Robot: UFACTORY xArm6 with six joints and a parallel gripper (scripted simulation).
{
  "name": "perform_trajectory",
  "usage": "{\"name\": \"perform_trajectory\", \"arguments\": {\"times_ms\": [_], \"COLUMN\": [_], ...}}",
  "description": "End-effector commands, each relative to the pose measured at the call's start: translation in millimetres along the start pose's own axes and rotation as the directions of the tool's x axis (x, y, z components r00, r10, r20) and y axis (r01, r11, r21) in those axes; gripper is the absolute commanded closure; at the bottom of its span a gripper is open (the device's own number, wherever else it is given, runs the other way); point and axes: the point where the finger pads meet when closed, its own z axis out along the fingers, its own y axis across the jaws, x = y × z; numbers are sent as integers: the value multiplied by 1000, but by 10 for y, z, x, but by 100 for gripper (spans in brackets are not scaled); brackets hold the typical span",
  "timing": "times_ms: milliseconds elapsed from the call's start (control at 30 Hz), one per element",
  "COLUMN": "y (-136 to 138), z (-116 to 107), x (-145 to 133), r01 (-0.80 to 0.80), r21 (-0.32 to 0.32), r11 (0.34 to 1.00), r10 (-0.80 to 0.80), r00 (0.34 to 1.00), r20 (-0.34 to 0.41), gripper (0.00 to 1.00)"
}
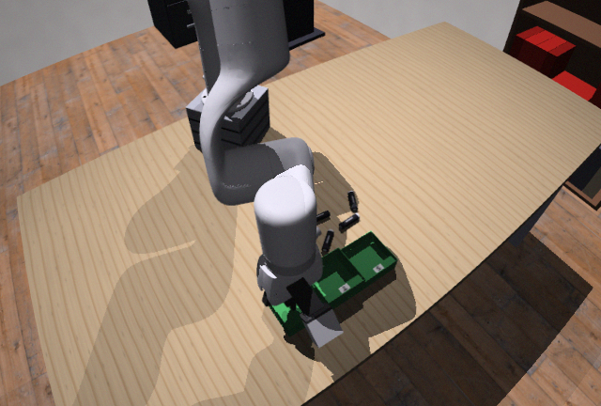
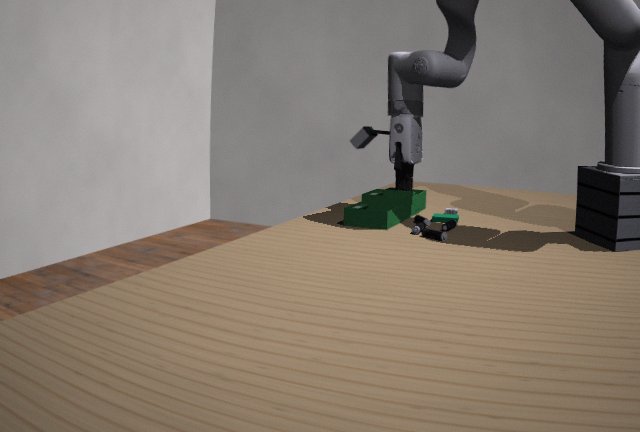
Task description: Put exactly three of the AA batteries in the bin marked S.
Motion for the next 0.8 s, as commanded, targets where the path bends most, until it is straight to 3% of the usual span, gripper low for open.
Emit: {"name": "perform_trajectory", "arguments": {"times_ms": [0, 367, 600, 767], "y": [5, 5, 5, 5], "z": [-71, -191, -471, -492], "x": [19, 19, 19, 19], "r01": [0, 0, 0, 0], "r21": [-1, -1, -1, -1], "r11": [1000, 1000, 1000, 1000], "r10": [0, 0, 0, 0], "r00": [1000, 1000, 1000, 1000], "r20": [-5, -5, -5, -5], "gripper": [93, 93, 93, 93]}}
